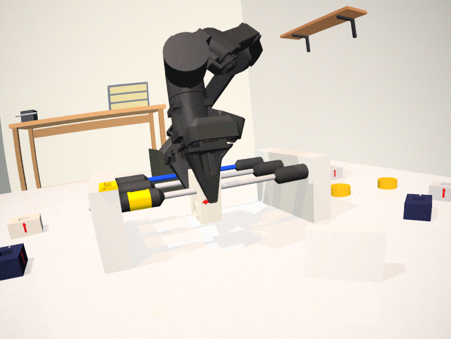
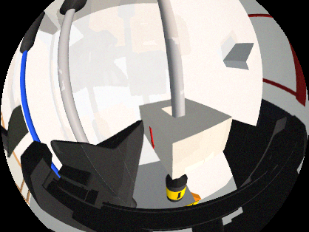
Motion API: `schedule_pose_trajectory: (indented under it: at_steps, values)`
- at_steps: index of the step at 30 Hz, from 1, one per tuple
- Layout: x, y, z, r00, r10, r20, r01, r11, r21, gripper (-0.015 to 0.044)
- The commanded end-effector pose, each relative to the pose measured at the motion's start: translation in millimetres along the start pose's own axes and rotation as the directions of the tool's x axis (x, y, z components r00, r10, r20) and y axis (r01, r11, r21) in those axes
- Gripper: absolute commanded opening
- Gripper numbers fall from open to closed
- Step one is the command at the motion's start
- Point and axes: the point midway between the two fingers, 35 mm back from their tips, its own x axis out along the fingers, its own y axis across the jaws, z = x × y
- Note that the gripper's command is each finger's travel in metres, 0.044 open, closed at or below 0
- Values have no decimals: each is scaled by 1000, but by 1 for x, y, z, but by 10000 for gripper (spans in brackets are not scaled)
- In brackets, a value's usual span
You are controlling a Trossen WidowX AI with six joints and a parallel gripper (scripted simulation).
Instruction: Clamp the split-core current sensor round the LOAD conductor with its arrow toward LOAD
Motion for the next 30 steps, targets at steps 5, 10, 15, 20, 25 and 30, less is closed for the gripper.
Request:
schedule_pose_trajectory:
  at_steps: [5, 10, 15, 20, 25, 30]
  values:
    - [-4, -1, 0, 1000, -6, 1, 6, 1000, -2, 57]
    - [-1, 0, -1, 1000, -2, 0, 2, 1000, 2, 0]
    - [-1, 0, -1, 1000, -2, 0, 2, 1000, 2, 0]
    - [-2, 3, -1, 998, -60, -1, 60, 998, 3, 0]
    - [-3, 6, -1, 995, -101, 0, 101, 995, 4, 0]
    - [-3, 7, -1, 995, -101, 0, 101, 995, 4, 0]
